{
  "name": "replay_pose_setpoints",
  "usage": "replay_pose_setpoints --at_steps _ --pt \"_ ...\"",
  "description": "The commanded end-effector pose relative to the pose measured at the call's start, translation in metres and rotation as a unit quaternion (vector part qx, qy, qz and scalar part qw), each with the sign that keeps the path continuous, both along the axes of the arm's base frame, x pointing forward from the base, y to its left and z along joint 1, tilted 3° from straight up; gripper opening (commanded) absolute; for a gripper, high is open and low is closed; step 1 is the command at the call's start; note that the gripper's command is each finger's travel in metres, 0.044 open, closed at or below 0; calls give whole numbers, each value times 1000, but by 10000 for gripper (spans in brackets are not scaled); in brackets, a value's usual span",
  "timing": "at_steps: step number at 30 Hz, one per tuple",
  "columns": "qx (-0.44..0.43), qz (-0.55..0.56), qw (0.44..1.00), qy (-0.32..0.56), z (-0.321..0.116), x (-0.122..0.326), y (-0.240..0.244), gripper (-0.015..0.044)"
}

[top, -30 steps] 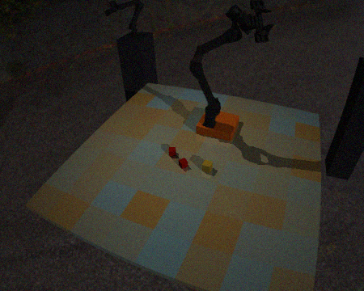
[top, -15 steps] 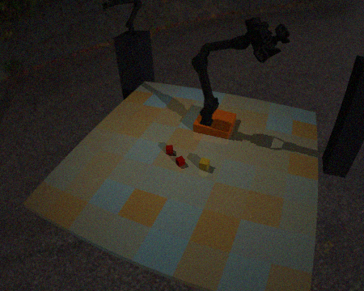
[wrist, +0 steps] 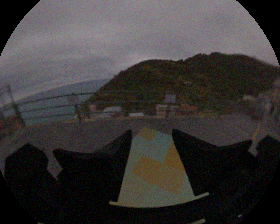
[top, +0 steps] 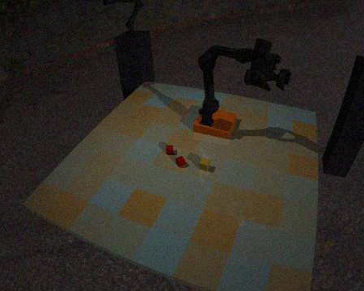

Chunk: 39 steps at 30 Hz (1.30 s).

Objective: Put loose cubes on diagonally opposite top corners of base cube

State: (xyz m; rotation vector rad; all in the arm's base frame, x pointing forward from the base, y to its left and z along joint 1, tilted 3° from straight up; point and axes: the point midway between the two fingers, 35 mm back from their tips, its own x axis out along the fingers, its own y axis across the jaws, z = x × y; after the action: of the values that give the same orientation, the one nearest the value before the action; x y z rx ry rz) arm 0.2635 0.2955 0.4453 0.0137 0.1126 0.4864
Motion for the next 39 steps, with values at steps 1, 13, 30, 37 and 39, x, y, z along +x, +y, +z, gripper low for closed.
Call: replay_pose_setpoints --at_steps 1,13,30,37,39 --pt "-89 -16 996 17 -36 29 -12 265" --pt "-324 -38 937 123 -141 102 -96 265" --pt "-466 42 809 356 -271 107 -254 265" --pt "-450 103 767 446 -309 77 -310 265" --pt "-437 122 758 469 -318 66 -324 265"
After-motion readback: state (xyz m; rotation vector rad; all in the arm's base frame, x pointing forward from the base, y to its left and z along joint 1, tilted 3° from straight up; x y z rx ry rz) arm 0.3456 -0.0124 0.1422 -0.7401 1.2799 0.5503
